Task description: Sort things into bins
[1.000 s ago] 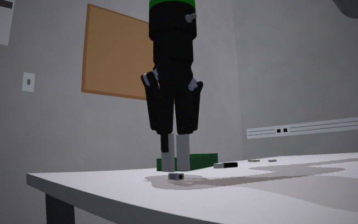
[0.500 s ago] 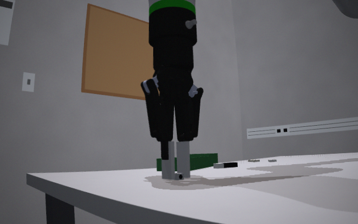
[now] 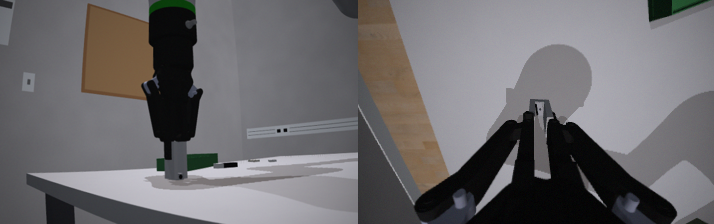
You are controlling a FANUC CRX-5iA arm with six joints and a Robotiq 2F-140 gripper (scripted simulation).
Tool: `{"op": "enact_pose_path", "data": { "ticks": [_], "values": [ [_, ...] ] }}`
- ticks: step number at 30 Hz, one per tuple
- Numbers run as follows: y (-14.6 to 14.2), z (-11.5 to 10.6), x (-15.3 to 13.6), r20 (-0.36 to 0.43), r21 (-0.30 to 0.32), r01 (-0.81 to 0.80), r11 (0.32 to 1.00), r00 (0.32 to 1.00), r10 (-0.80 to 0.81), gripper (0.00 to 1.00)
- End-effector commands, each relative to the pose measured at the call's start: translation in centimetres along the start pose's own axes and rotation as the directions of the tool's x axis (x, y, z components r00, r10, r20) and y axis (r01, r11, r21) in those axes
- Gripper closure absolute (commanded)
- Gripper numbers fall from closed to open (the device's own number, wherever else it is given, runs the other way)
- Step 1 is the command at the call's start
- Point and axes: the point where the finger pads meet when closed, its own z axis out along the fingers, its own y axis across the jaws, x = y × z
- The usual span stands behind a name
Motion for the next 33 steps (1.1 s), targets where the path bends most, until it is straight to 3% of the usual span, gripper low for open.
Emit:
{"op": "enact_pose_path", "data": {
  "ticks": [1,22,33],
  "values": [
    [0.0,0.0,0.0,0.000,0.000,0.000,1.000,1.000,0.000,0.85],
    [0.0,0.0,0.0,0.000,0.000,0.000,1.000,1.000,0.000,0.85],
    [0.0,-3.7,0.0,0.000,0.000,0.000,1.000,1.000,0.000,0.85]
  ]
}}
